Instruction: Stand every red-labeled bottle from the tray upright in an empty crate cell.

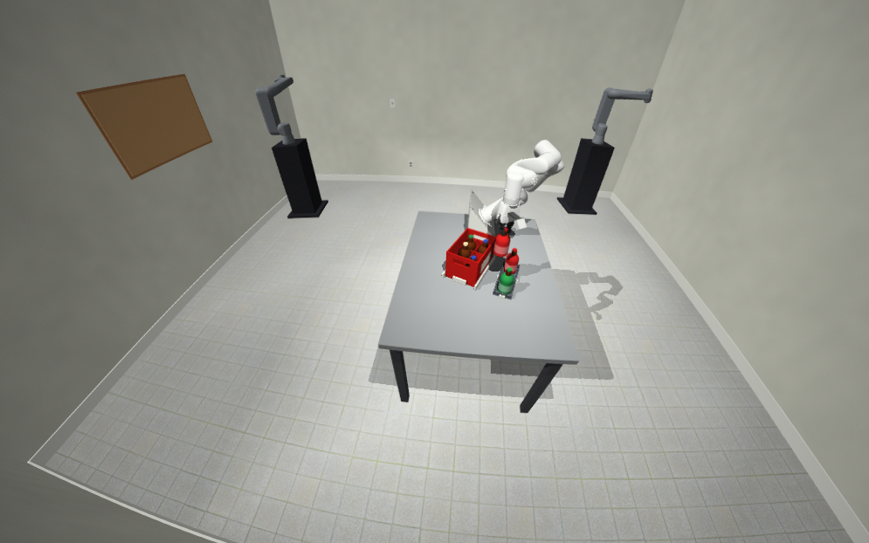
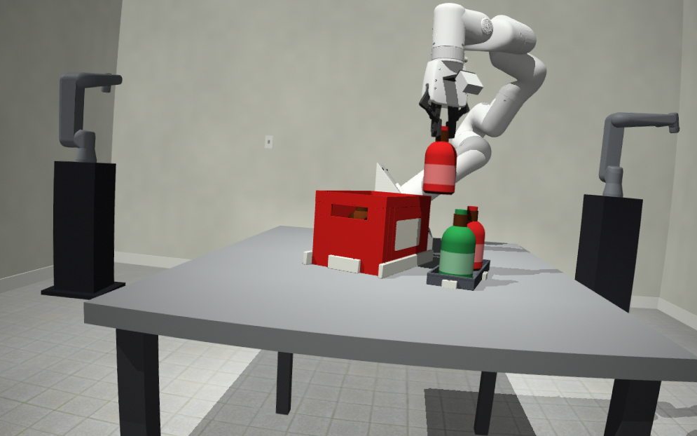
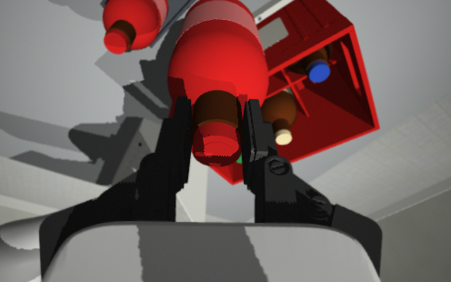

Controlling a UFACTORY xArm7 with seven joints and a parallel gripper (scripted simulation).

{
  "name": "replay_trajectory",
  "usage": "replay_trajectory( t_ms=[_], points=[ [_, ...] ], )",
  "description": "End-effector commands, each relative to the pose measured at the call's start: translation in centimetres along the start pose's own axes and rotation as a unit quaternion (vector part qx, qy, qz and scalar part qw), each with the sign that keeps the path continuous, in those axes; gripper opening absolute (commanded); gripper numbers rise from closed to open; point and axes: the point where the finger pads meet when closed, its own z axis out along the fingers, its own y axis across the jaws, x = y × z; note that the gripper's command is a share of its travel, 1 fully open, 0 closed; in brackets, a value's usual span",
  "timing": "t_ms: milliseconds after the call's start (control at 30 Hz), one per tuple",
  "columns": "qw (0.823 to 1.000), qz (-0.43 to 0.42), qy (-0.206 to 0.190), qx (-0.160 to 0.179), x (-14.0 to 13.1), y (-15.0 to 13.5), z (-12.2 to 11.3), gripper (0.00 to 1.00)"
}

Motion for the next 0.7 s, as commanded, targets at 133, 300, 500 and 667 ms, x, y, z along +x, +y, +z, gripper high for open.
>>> replay_trajectory(
  t_ms=[133,300,500,667],
  points=[
    [1.000,0.001,0.001,-0.002,-1.2,1.9,-0.2,0.00],
    [1.000,0.001,0.001,-0.002,-1.8,2.8,-0.2,0.00],
    [1.000,0.001,0.001,-0.002,-2.5,3.9,-0.2,0.00],
    [1.000,0.001,0.001,-0.002,-3.2,5.1,-0.2,0.00]
  ],
)
